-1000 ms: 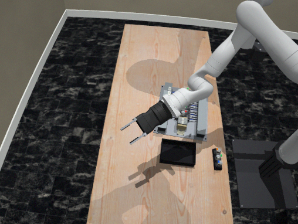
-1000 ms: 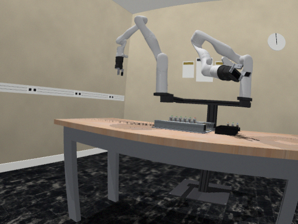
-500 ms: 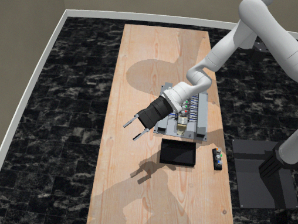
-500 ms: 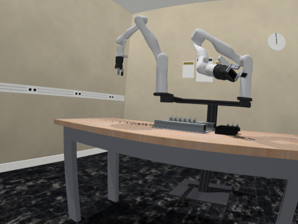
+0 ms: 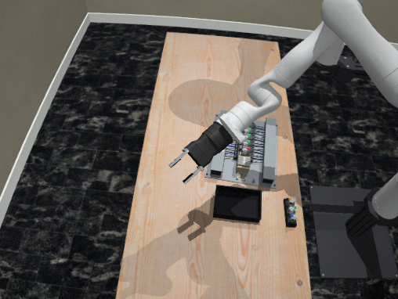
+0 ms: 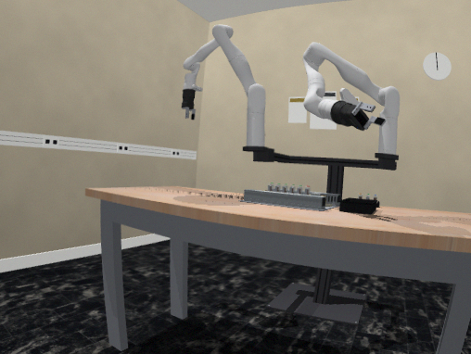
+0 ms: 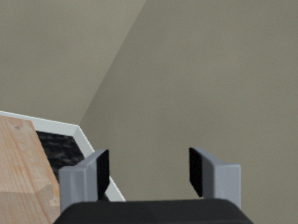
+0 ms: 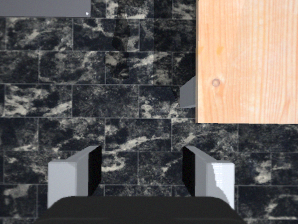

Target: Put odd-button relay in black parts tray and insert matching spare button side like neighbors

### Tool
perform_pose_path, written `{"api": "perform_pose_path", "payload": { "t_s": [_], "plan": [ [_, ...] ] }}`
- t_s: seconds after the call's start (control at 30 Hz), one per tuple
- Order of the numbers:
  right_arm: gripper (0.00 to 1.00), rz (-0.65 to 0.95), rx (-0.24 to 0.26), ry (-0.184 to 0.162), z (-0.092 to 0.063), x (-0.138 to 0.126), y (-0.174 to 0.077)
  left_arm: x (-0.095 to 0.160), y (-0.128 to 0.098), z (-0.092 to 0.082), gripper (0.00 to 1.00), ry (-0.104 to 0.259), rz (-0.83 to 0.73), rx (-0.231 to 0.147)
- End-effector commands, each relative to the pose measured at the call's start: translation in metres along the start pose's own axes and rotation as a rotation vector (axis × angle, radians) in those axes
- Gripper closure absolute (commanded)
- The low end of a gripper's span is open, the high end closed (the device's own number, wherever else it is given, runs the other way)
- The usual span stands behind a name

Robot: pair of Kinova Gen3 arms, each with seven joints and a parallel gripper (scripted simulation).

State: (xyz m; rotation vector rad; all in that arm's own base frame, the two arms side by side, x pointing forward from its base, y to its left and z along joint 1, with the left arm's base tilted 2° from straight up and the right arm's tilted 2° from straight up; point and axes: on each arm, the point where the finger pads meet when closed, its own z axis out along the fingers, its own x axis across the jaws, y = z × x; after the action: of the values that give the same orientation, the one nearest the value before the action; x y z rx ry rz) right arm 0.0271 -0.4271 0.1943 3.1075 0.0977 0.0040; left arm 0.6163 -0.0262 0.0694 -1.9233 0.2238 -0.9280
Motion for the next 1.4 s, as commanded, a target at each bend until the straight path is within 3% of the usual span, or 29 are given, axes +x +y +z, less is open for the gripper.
{"api": "perform_pose_path", "payload": {
  "t_s": [0.0,0.97,1.37],
  "plan": [
    [0.00,0.000,-0.002,0.000,-0.001,0.000,0.000,0.001,0.002,-0.005,0.00,-0.016,-0.013,-0.004],
    [0.00,0.000,-0.002,0.000,-0.001,0.000,0.000,-0.005,0.033,-0.050,0.00,-0.172,-0.099,-0.078],
    [0.00,0.000,-0.002,0.000,-0.001,0.000,0.000,-0.006,0.051,-0.079,0.00,-0.253,-0.129,-0.136]
  ]
}}
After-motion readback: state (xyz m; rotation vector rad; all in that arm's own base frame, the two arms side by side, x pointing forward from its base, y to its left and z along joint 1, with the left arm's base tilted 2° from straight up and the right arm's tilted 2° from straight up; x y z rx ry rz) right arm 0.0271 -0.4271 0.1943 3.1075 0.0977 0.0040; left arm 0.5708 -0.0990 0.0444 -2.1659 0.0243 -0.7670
